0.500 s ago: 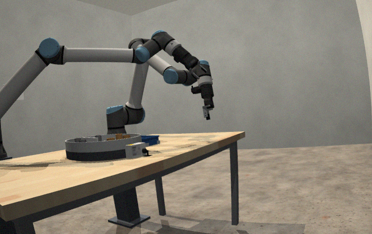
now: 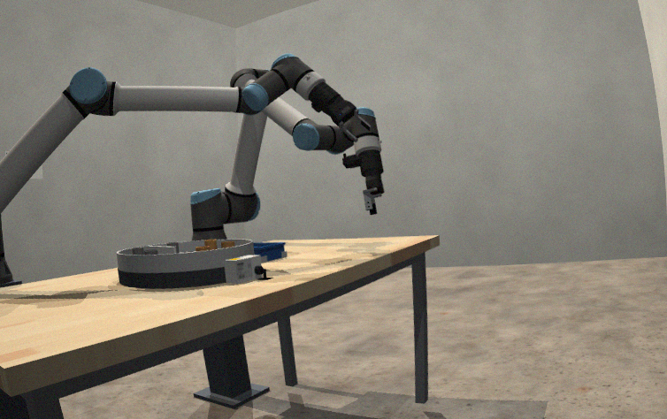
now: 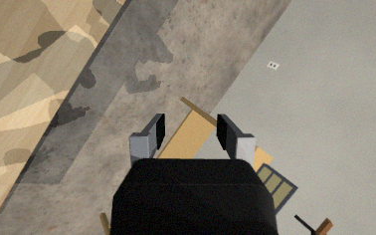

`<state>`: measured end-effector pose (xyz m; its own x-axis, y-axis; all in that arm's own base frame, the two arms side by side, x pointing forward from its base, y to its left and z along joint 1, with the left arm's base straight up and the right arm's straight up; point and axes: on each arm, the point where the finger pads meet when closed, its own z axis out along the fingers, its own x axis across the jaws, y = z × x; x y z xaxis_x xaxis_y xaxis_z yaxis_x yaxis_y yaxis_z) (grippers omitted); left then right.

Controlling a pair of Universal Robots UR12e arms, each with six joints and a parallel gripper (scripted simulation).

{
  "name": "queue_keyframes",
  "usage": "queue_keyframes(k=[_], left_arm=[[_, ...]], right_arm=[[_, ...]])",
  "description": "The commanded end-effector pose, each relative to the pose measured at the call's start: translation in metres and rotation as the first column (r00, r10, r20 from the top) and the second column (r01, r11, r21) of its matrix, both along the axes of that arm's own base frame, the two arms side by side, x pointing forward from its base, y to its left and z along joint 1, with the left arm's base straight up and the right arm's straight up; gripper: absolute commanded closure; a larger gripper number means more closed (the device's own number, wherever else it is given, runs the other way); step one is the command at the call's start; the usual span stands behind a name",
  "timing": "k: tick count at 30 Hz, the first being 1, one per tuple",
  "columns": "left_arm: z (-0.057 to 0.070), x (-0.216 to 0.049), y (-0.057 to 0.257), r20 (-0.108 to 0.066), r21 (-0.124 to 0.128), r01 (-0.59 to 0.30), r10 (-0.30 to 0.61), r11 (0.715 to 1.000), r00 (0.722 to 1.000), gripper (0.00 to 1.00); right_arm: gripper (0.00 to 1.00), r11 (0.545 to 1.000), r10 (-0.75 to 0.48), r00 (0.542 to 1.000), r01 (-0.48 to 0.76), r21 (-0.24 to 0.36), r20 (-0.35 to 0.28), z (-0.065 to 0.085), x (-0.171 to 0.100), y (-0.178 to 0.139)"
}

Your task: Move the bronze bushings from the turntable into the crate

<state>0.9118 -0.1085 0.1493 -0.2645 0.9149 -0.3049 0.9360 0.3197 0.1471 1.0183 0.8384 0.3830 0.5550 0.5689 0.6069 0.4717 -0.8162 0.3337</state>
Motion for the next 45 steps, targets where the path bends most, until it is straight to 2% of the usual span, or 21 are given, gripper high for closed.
queue_keyframes(k=[1,10,20,26,34,36,37,45], left_arm=[[0.002,0.001,0.0,0.003,-0.001,0.0,0.0,1.0,1.0,0.0],[0.002,0.0,0.007,0.002,0.001,-0.006,0.006,1.0,1.0,0.0],[0.004,-0.004,0.05,-0.003,0.01,-0.044,0.044,0.999,0.999,0.0],[0.006,-0.016,0.117,-0.011,0.023,-0.103,0.103,0.994,0.995,0.0],[0.01,-0.048,0.227,-0.028,0.05,-0.222,0.224,0.974,0.974,0.0],[0.01,-0.048,0.227,-0.028,0.05,-0.222,0.224,0.974,0.974,0.0],[0.012,-0.062,0.268,-0.031,0.054,-0.24,0.242,0.969,0.97,0.0],[0.016,-0.112,0.363,-0.051,0.082,-0.363,0.368,0.928,0.928,0.0]], right_arm=[[0.0,1.0,0.0,1.0,0.0,0.002,0.002,0.003,0.0,0.0],[0.0,1.0,0.02,1.0,-0.02,-0.015,-0.007,0.001,-0.007,-0.002],[0.0,0.988,0.12,0.992,-0.124,-0.094,-0.051,-0.008,-0.04,-0.011],[0.0,0.942,0.256,0.959,-0.276,-0.19,-0.125,-0.021,-0.087,-0.031],[0.0,0.858,0.39,0.895,-0.438,-0.267,-0.216,-0.036,-0.141,-0.059],[0.0,0.858,0.39,0.895,-0.438,-0.267,-0.216,-0.036,-0.141,-0.059],[0.0,0.835,0.418,0.877,-0.473,-0.28,-0.237,-0.04,-0.153,-0.066],[0.0,0.698,0.542,0.767,-0.639,-0.323,-0.345,-0.057,-0.215,-0.103]])
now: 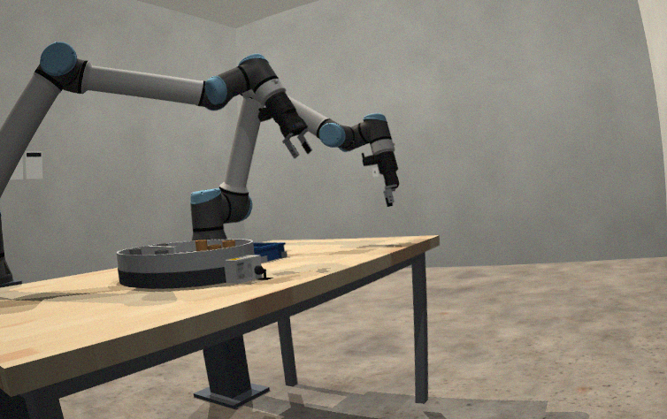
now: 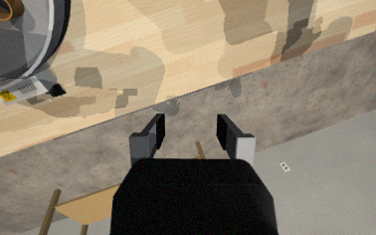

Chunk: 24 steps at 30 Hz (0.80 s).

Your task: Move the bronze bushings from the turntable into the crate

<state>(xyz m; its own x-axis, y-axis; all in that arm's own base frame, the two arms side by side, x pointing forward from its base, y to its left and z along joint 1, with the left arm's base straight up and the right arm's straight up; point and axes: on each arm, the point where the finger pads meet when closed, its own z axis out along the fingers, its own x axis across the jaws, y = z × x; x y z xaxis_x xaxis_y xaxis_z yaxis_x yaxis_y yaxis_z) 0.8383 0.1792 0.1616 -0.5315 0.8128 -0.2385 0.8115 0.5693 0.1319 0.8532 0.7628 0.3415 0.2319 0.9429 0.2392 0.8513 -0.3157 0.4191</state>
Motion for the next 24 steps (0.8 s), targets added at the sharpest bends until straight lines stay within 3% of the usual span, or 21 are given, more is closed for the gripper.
queue_keyframes(k=[1,6,8,9,23,24], left_arm=[[0.004,-0.046,0.088,-0.023,0.018,-0.095,0.096,0.995,0.995,0.0],[0.006,-0.087,0.149,-0.037,0.028,-0.159,0.16,0.987,0.986,0.0],[0.006,-0.087,0.149,-0.037,0.028,-0.159,0.16,0.987,0.986,0.0],[0.007,-0.112,0.184,-0.042,0.032,-0.182,0.184,0.983,0.982,0.0],[0.011,-0.252,0.316,-0.086,0.059,-0.367,0.371,0.928,0.925,0.0],[0.011,-0.252,0.316,-0.086,0.059,-0.367,0.371,0.928,0.925,0.0]], right_arm=[[0.0,0.983,0.163,0.985,-0.168,-0.081,-0.062,-0.018,-0.057,-0.033],[0.0,0.952,0.266,0.957,-0.279,-0.124,-0.114,-0.029,-0.094,-0.058],[0.0,0.952,0.266,0.957,-0.279,-0.124,-0.114,-0.029,-0.094,-0.058],[0.0,0.937,0.304,0.943,-0.322,-0.137,-0.135,-0.033,-0.109,-0.068],[0.0,0.762,0.559,0.773,-0.622,-0.182,-0.3,-0.067,-0.218,-0.153],[0.0,0.762,0.559,0.773,-0.622,-0.182,-0.3,-0.067,-0.218,-0.153]])
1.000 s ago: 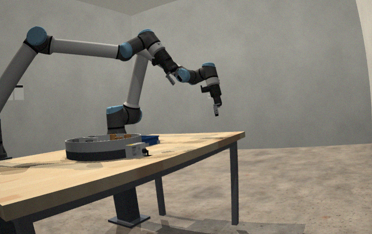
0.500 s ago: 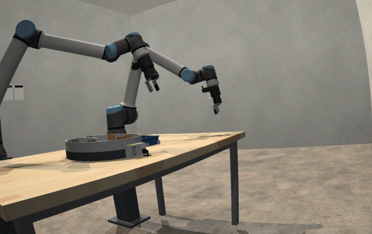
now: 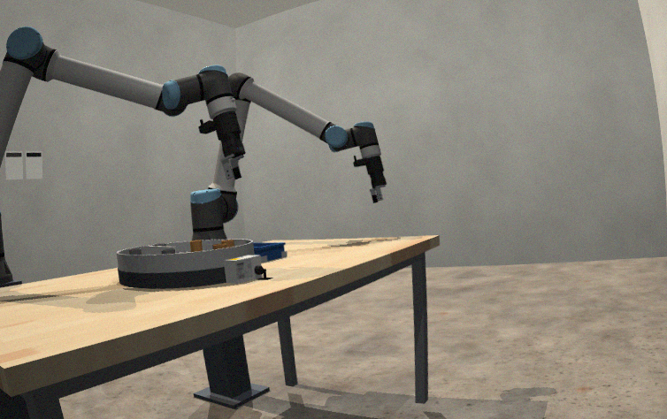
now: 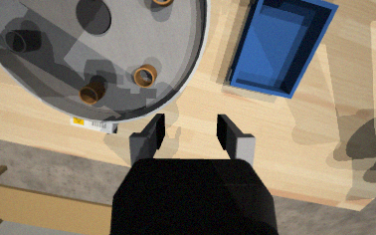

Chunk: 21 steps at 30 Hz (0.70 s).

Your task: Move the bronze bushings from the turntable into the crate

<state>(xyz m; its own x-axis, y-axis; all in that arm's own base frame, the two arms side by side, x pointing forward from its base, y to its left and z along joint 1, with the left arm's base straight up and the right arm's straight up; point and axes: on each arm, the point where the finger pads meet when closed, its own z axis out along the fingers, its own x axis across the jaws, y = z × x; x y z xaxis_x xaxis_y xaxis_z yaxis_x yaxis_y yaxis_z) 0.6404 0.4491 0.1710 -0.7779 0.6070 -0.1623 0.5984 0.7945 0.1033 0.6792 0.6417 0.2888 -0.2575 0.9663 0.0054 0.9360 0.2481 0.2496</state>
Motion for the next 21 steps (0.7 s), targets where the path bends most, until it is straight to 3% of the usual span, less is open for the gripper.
queue_keyframes(k=[1,2,16,18,19,21], left_arm=[[0.002,-0.054,0.046,-0.02,0.005,-0.056,0.056,0.998,0.998,0.0],[0.003,-0.088,0.071,-0.027,0.006,-0.081,0.081,0.997,0.996,0.0],[0.006,-0.262,0.153,-0.08,0.014,-0.279,0.279,0.96,0.957,0.0],[0.006,-0.262,0.153,-0.08,0.014,-0.279,0.279,0.96,0.957,0.0],[0.006,-0.302,0.166,-0.086,0.015,-0.301,0.301,0.954,0.95,0.0],[0.006,-0.327,0.17,-0.098,0.016,-0.342,0.342,0.939,0.935,0.0]], right_arm=[[0.0,0.991,0.124,0.991,-0.126,-0.036,-0.049,-0.015,-0.044,-0.032],[0.0,0.986,0.159,0.985,-0.162,-0.045,-0.065,-0.018,-0.056,-0.043],[0.0,0.886,0.435,0.875,-0.458,-0.072,-0.214,-0.055,-0.16,-0.136],[0.0,0.886,0.435,0.875,-0.458,-0.072,-0.214,-0.055,-0.16,-0.136],[0.0,0.88,0.445,0.868,-0.469,-0.071,-0.22,-0.056,-0.165,-0.14],[0.0,0.871,0.461,0.857,-0.487,-0.07,-0.229,-0.059,-0.171,-0.146]])
